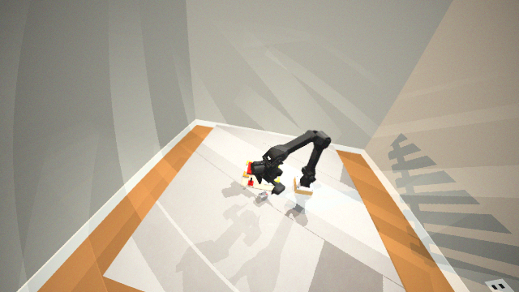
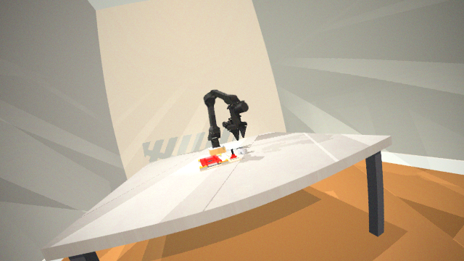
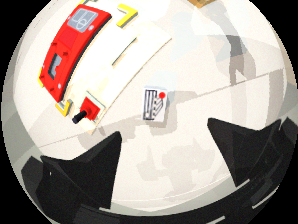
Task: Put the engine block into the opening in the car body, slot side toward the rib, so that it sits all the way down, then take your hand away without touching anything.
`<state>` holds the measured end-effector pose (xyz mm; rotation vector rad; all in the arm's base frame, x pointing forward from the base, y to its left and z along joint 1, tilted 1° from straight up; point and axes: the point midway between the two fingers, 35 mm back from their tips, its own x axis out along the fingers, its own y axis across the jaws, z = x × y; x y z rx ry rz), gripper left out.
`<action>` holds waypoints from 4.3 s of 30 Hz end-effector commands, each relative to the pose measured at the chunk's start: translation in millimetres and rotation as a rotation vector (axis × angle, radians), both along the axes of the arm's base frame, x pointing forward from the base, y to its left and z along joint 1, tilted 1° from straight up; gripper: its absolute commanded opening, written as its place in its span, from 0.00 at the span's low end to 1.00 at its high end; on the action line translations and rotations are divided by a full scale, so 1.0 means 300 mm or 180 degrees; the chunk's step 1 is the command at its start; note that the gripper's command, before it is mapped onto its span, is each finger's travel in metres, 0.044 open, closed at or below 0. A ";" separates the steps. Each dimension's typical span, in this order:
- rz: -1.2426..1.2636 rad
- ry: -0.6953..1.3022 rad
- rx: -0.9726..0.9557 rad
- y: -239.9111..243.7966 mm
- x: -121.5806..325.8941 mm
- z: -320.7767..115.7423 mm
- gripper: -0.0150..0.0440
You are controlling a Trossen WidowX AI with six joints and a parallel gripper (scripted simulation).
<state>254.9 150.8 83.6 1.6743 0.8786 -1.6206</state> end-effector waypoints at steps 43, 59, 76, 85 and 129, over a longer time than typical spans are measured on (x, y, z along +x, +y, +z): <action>-0.0757 0.0051 0.0006 -0.021 0.021 -0.239 1.00; -0.0757 0.0051 0.0006 -0.021 0.021 -0.240 0.47; -0.0750 0.0048 0.0009 -0.006 0.037 -0.124 0.25; -0.0733 0.0042 0.0012 0.001 0.039 -0.028 0.25; 0.1083 0.0005 -0.0056 -0.144 0.125 0.114 0.25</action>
